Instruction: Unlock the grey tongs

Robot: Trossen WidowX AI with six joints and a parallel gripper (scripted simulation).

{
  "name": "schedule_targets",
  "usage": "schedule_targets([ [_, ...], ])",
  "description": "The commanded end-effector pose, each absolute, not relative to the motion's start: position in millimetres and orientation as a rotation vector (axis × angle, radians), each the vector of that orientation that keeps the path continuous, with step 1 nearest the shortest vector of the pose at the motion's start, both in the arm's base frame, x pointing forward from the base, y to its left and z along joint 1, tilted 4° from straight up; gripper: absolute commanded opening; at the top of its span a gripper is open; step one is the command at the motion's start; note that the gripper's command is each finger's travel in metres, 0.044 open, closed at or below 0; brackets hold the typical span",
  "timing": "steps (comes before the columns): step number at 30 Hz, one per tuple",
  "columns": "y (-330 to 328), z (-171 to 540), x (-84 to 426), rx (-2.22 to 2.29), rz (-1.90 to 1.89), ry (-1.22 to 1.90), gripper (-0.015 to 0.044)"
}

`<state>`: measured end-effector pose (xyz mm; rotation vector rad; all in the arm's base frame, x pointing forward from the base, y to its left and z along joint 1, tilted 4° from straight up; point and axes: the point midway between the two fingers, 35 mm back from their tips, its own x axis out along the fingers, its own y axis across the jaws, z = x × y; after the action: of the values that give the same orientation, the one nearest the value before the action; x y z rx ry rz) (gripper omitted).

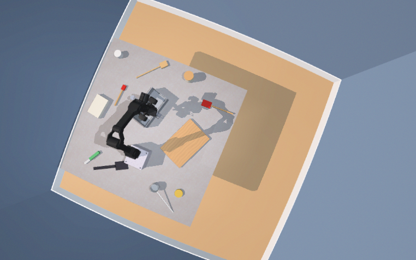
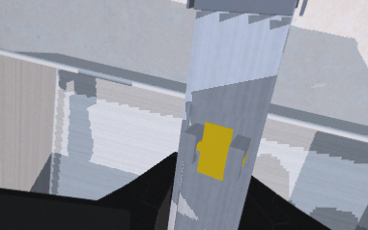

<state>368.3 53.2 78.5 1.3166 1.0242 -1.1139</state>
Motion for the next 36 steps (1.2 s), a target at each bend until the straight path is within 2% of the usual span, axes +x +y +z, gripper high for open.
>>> schedule_targets([
  [1,54.6,83.0,370.0,1.295,-1.114,1.083,-0.0150],
  [16,45.9,82.2,368.2,1.244,-1.124,1.148,-0.0150],
  [36,-62.0,97.9,371.9,0.953,-0.863,1.284,-0.0150],
])
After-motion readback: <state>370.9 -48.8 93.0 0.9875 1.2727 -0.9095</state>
